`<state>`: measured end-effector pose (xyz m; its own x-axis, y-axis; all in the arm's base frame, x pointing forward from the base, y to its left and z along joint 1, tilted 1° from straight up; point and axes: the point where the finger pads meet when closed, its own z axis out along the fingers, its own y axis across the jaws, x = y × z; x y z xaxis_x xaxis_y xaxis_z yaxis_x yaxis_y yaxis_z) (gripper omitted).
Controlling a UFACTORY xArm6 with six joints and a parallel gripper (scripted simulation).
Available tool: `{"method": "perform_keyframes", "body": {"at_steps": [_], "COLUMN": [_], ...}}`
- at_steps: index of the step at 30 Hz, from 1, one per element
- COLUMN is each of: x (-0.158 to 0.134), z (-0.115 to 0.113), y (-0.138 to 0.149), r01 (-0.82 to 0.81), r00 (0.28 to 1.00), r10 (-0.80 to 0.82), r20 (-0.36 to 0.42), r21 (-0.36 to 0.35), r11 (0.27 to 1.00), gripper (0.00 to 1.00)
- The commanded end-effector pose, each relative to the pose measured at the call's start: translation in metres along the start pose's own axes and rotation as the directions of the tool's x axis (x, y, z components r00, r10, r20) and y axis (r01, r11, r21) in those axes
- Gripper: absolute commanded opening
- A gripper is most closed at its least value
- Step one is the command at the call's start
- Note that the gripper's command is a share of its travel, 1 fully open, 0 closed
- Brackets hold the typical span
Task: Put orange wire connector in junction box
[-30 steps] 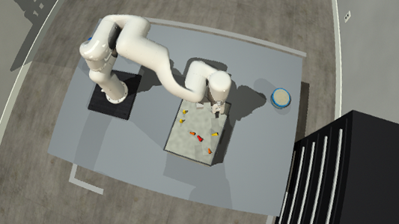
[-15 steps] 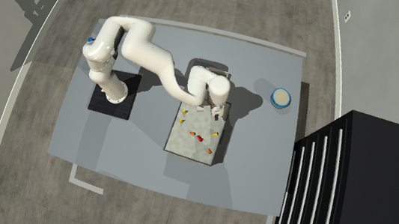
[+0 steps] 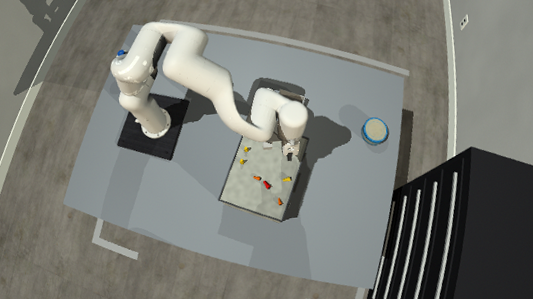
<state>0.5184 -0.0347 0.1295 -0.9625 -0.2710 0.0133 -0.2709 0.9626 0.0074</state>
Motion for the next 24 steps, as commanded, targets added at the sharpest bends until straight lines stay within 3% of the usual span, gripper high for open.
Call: {"method": "perform_keyframes", "body": {"at_steps": [1,8,14,24], "x": [-0.001,-0.001,-0.001,-0.001], "z": [-0.002,-0.001,0.014,0.015], "y": [0.0,0.0,-0.001,-0.001], "r01": [0.0,0.0,0.0,0.0], "r00": [1.0,1.0,1.0,1.0], "r10": [0.0,0.0,0.0,0.0], "r20": [0.005,0.005,0.005,0.005], "r21": [0.002,0.002,0.002,0.002], "r11": [1.0,1.0,1.0,1.0], "gripper": [0.27,0.27,0.27,0.27]}}
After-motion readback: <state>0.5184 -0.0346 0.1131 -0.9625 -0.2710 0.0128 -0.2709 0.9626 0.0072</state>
